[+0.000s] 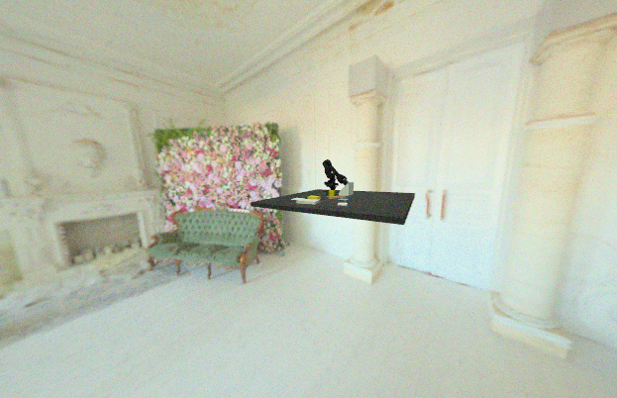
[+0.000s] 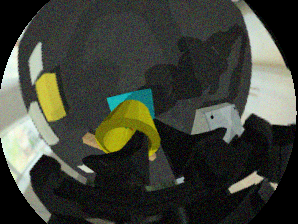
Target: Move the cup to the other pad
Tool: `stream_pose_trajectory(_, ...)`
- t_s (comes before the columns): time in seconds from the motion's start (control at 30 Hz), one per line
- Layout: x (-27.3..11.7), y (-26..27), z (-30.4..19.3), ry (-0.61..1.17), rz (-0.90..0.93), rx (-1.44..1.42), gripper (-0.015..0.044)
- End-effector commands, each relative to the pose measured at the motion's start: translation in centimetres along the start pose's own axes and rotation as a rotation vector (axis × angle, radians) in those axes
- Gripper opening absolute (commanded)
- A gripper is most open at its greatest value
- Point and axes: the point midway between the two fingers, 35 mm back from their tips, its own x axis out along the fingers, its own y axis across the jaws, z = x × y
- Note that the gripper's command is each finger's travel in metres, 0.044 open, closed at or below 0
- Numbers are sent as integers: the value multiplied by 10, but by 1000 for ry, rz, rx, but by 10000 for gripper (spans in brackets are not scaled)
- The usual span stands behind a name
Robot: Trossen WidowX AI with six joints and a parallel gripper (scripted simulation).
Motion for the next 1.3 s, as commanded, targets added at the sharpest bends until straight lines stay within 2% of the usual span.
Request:
stream_pose_trajectory(0.0, 0, 0, 0, 0, 0, 2, 0)
stream_pose_trajectory(0.13, 0, 0, 0, 0, 0, 2, 0)
stream_pose_trajectory(0.33, 0, 0, 0, 0, 0, 2, 147)
stream_pose_trajectory(1.27, -22, 2, -2, 4, -2, -3, 147)
